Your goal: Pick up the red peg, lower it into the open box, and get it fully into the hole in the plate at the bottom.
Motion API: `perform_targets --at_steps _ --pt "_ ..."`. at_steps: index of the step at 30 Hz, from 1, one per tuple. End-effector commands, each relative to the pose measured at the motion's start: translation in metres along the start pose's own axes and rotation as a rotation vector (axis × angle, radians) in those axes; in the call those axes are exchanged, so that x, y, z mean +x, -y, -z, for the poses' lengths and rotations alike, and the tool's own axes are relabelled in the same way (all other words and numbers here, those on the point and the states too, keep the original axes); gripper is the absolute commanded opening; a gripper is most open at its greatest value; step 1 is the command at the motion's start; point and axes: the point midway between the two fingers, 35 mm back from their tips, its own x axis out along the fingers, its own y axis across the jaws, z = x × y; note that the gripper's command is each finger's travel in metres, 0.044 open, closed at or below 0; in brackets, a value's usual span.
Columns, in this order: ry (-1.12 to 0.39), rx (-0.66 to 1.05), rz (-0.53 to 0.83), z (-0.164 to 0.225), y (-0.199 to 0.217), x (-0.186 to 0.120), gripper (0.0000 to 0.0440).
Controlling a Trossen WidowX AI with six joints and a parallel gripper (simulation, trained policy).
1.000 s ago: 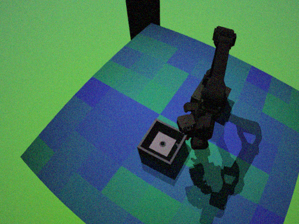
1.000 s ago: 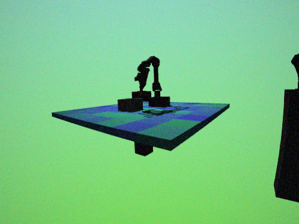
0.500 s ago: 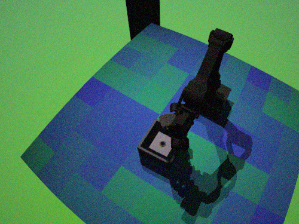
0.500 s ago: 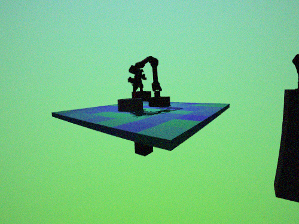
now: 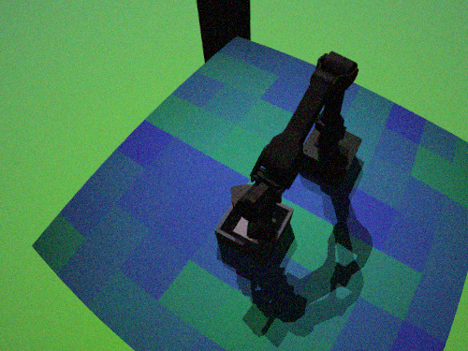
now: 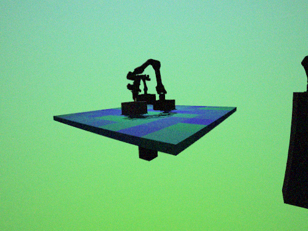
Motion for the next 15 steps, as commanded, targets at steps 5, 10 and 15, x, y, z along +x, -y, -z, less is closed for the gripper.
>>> perform_targets --at_steps 5,10,15 --pt "-0.033 -0.022 0.022 -0.002 0.001 0.028 0.012" --pt "-0.045 -0.044 0.039 -0.007 -0.002 0.039 0.0206" --pt "-0.031 -0.056 0.03 -0.02 -0.011 0.043 0.0318"
